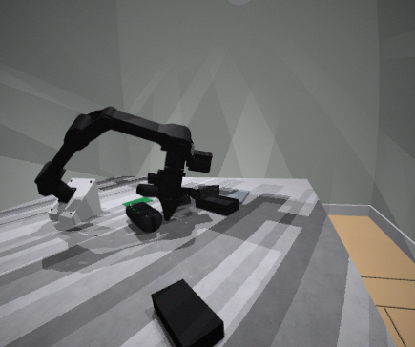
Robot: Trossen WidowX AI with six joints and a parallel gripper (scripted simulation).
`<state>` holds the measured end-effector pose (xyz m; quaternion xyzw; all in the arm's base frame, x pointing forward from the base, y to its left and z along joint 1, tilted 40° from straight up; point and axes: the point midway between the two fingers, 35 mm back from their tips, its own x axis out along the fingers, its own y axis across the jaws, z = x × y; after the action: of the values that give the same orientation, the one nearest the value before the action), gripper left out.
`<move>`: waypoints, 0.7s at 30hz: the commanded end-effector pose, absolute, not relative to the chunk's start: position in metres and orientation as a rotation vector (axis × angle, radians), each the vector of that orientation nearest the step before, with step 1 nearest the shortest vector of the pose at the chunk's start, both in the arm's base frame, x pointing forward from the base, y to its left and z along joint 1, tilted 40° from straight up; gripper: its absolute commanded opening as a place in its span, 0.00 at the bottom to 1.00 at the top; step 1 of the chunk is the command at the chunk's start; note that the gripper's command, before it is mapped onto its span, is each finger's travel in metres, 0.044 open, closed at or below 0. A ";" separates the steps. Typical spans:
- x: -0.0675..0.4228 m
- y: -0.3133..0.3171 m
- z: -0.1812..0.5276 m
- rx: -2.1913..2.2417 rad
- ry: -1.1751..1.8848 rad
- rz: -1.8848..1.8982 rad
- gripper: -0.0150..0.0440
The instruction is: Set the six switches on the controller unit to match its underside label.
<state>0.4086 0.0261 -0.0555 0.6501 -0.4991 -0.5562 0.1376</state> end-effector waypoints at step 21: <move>0.403 0.018 -0.055 1.865 -1.437 -1.610 0.25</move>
<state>0.4043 0.0200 -0.0554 0.6479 -0.4994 -0.5578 0.1406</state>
